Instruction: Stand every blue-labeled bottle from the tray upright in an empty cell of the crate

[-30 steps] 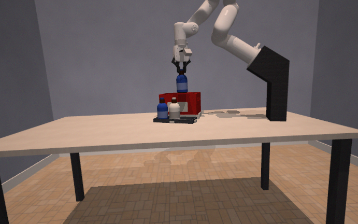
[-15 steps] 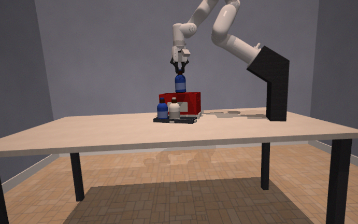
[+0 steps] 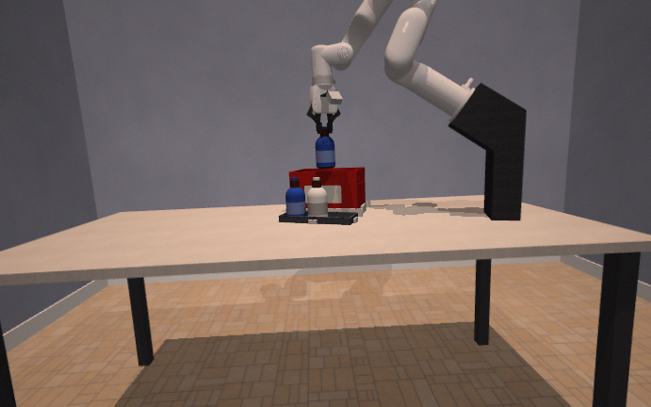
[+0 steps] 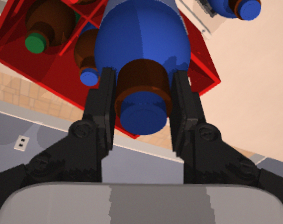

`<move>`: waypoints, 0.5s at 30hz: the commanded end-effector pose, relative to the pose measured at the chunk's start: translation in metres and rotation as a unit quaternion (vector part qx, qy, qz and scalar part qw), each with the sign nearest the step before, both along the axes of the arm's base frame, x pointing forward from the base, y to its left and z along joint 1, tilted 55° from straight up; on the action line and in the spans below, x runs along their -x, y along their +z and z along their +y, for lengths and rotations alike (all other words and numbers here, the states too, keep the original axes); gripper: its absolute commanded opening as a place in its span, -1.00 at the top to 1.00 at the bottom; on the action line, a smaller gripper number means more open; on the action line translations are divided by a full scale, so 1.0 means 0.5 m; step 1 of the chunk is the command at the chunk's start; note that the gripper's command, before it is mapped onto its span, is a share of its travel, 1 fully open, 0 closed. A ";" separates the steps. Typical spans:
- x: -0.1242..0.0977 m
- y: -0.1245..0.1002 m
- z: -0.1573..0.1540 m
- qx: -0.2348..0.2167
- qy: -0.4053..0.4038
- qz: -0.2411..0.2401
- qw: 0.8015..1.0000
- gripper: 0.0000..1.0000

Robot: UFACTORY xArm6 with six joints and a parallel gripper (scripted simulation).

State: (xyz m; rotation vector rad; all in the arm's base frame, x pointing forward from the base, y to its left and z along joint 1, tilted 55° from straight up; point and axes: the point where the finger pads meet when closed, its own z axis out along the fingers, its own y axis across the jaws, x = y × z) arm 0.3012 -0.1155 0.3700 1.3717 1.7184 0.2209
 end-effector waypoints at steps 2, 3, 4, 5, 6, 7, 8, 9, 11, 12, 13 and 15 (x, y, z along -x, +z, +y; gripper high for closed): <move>0.000 0.010 -0.012 -0.001 0.002 -0.002 1.000 1.00; 0.000 0.013 -0.016 -0.001 0.002 -0.002 1.000 1.00; 0.000 0.015 -0.020 -0.001 0.002 -0.002 1.000 1.00; 0.001 0.017 -0.024 -0.001 0.002 -0.002 1.000 1.00; 0.001 0.019 -0.028 -0.001 0.002 -0.002 1.000 1.00; 0.001 0.021 -0.032 -0.001 0.002 -0.002 1.000 1.00; 0.001 0.024 -0.036 -0.001 0.002 -0.002 1.000 1.00; 0.002 0.026 -0.040 -0.001 0.002 -0.002 1.000 1.00; 0.002 0.030 -0.047 -0.001 0.002 -0.002 1.000 1.00; 0.002 0.033 -0.051 -0.001 0.002 -0.002 1.000 1.00; 0.003 0.035 -0.055 -0.001 0.002 -0.002 1.000 1.00; 0.003 0.039 -0.063 -0.001 0.002 -0.002 1.000 1.00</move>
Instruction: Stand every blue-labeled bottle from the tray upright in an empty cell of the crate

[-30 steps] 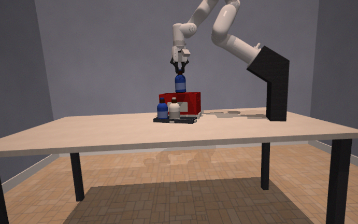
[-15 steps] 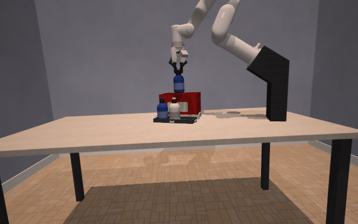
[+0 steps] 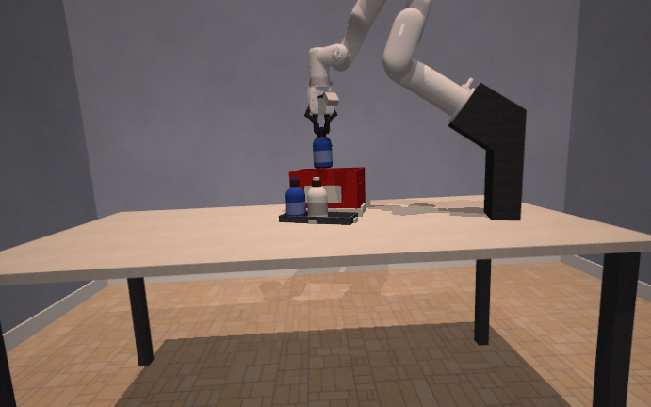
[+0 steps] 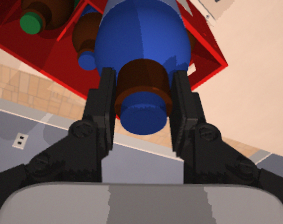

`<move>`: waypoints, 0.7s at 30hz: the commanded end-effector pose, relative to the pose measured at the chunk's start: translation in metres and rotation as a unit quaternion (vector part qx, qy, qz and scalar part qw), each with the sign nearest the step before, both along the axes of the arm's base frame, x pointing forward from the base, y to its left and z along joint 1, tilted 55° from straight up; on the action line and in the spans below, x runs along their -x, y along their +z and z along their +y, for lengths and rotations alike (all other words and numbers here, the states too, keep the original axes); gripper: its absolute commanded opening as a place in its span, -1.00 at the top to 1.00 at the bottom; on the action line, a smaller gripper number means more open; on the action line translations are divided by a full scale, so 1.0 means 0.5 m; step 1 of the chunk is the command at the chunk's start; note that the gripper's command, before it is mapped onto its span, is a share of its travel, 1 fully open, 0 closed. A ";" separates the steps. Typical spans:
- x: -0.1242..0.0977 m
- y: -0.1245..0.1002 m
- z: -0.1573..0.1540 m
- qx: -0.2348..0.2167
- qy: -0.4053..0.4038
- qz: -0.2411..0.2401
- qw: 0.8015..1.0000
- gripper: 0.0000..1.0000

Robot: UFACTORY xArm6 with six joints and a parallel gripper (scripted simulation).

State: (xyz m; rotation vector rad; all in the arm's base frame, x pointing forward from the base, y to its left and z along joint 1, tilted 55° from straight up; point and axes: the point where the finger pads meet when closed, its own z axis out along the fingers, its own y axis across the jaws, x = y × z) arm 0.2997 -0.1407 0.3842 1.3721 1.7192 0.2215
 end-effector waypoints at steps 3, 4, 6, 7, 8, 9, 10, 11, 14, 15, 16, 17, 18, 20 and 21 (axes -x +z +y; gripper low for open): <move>0.000 0.013 -0.017 0.000 0.002 -0.002 1.000 1.00; 0.001 0.016 -0.021 0.000 0.002 -0.002 1.000 1.00; 0.001 0.020 -0.029 0.000 0.002 -0.002 1.000 1.00; 0.001 0.022 -0.033 0.000 0.002 -0.002 1.000 1.00; 0.002 0.025 -0.037 0.000 0.002 -0.002 1.000 1.00; 0.002 0.027 -0.041 0.000 0.002 -0.002 1.000 1.00; 0.002 0.029 -0.045 0.000 0.002 -0.002 1.000 1.00; 0.002 0.031 -0.048 0.000 0.002 -0.002 1.000 1.00; 0.003 0.038 -0.060 0.000 0.002 -0.002 1.000 1.00; 0.003 0.040 -0.064 0.000 0.002 -0.002 1.000 1.00; 0.003 0.043 -0.068 0.000 0.002 -0.002 1.000 1.00; 0.004 0.045 -0.072 0.000 0.002 -0.002 1.000 1.00; 0.004 0.047 -0.076 0.000 0.002 -0.002 1.000 1.00; 0.004 0.047 -0.076 0.000 0.002 -0.002 1.000 1.00; 0.004 0.049 -0.080 0.000 0.002 -0.002 1.000 1.00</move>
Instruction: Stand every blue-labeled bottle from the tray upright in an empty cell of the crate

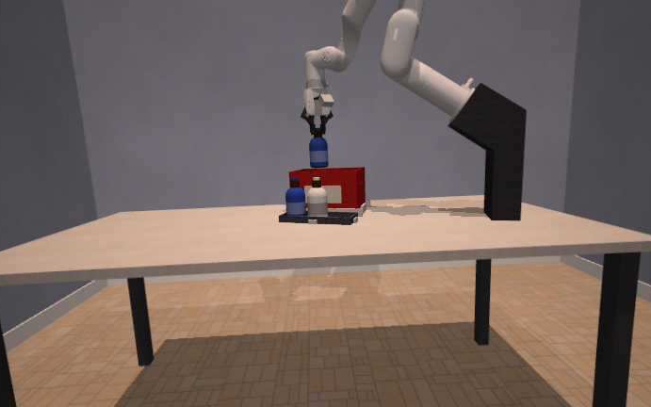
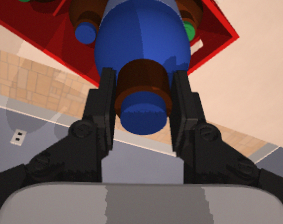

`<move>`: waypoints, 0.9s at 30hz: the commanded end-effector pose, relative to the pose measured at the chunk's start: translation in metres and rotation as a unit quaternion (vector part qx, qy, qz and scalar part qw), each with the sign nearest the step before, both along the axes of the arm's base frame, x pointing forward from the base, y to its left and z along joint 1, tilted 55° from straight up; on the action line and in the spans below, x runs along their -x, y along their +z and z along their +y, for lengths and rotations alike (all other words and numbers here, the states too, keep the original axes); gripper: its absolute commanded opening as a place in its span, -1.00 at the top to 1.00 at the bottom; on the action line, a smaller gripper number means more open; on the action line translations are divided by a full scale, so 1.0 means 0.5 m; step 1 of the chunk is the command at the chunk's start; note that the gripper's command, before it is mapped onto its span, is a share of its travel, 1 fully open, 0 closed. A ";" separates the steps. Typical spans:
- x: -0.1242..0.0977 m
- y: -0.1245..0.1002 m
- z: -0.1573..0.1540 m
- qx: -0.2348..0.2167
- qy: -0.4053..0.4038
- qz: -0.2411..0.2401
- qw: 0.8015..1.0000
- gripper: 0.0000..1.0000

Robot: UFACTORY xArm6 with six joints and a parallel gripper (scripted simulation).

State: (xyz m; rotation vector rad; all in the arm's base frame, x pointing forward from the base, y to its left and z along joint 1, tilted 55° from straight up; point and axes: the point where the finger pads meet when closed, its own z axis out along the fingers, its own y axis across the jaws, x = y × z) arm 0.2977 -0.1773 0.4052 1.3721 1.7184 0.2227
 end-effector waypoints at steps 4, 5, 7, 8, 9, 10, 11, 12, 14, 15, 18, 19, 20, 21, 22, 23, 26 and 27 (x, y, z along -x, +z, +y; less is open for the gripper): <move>0.001 0.016 -0.022 0.000 0.002 -0.001 1.000 1.00; 0.001 0.018 -0.026 0.000 0.002 -0.001 1.000 1.00; 0.002 0.022 -0.034 0.000 0.002 -0.001 1.000 1.00; 0.002 0.025 -0.037 0.000 0.002 -0.001 1.000 1.00; 0.002 0.027 -0.041 0.000 0.002 -0.001 1.000 1.00; 0.002 0.029 -0.045 0.000 0.002 -0.001 1.000 1.00; 0.002 0.031 -0.049 0.000 0.002 -0.001 1.000 1.00; 0.003 0.033 -0.052 0.000 0.002 -0.001 1.000 1.00; 0.003 0.037 -0.060 0.000 0.002 -0.001 1.000 1.00; 0.003 0.037 -0.060 0.000 0.002 -0.001 1.000 1.00; 0.003 0.041 -0.067 0.000 0.002 -0.001 1.000 1.00; 0.004 0.043 -0.070 0.000 0.002 -0.001 1.000 1.00; 0.004 0.045 -0.074 0.000 0.002 -0.001 1.000 1.00; 0.004 0.047 -0.077 0.000 0.002 -0.001 1.000 1.00; 0.004 0.049 -0.081 0.000 0.002 -0.001 1.000 1.00; 0.004 0.051 -0.084 0.000 0.002 -0.001 1.000 1.00; 0.005 0.057 -0.094 0.000 0.002 -0.001 1.000 1.00; 0.005 0.058 -0.097 0.000 0.002 -0.001 1.000 1.00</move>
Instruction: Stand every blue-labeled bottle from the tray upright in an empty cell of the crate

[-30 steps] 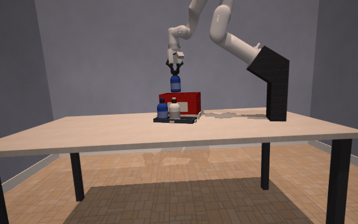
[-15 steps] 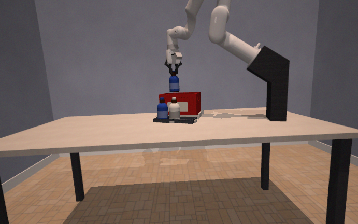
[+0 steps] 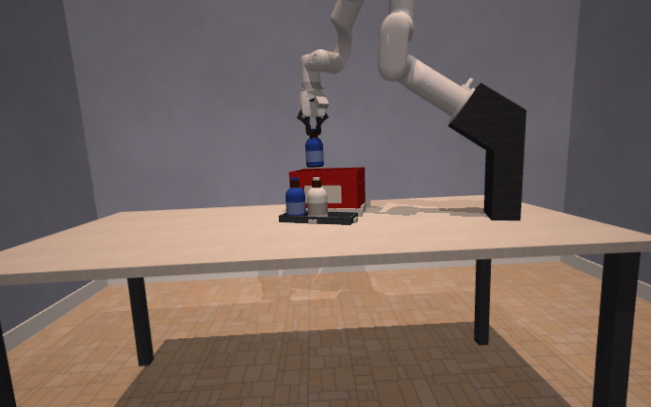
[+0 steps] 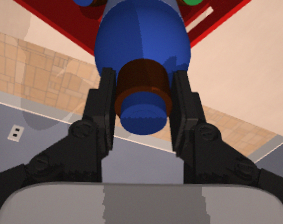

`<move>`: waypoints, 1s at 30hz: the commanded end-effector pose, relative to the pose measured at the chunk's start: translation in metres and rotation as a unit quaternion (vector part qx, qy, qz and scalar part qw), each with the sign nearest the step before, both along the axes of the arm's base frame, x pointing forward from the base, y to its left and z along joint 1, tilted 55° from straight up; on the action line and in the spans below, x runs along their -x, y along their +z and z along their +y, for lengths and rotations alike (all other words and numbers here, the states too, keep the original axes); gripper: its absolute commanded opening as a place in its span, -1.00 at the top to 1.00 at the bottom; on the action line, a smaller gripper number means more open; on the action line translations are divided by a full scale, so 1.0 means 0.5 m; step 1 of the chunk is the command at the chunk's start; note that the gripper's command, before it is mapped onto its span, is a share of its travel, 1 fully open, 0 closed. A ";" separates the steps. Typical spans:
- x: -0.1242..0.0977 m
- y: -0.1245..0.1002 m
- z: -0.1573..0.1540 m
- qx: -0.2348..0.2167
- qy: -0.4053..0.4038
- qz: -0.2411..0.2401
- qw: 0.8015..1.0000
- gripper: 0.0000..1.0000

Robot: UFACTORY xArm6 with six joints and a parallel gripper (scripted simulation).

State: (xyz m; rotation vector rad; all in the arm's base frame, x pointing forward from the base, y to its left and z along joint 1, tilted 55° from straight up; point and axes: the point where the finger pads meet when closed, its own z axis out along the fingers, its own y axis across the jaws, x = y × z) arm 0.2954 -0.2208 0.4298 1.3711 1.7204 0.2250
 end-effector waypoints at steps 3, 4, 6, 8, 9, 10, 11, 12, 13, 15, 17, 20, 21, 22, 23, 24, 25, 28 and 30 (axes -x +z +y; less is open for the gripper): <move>0.001 0.014 -0.019 0.001 0.001 -0.001 1.000 1.00; 0.001 0.016 -0.022 0.001 0.001 -0.001 1.000 1.00; 0.001 0.016 -0.022 0.001 0.001 -0.001 1.000 1.00; 0.002 0.020 -0.028 0.001 0.001 -0.001 1.000 1.00; 0.002 0.021 -0.031 0.001 0.001 -0.001 1.000 1.00; 0.002 0.023 -0.034 0.001 0.001 -0.001 1.000 1.00; 0.002 0.024 -0.037 0.001 0.001 -0.001 1.000 1.00; 0.002 0.026 -0.039 0.001 0.001 -0.001 1.000 1.00; 0.002 0.027 -0.042 0.001 0.001 -0.001 1.000 1.00; 0.003 0.030 -0.047 0.001 0.001 -0.001 1.000 1.00; 0.003 0.033 -0.052 0.001 0.001 -0.001 1.000 1.00; 0.003 0.036 -0.058 0.001 0.001 -0.001 1.000 1.00; 0.003 0.038 -0.060 0.001 0.001 -0.001 1.000 1.00; 0.003 0.038 -0.060 0.001 0.001 -0.001 1.000 1.00; 0.003 0.038 -0.060 0.001 0.001 -0.001 1.000 1.00; 0.004 0.039 -0.062 0.001 0.001 -0.001 1.000 1.00; 0.004 0.040 -0.064 0.001 0.001 -0.001 1.000 1.00; 0.004 0.043 -0.069 0.001 0.001 -0.001 1.000 1.00; 0.004 0.044 -0.072 0.001 0.001 -0.001 1.000 1.00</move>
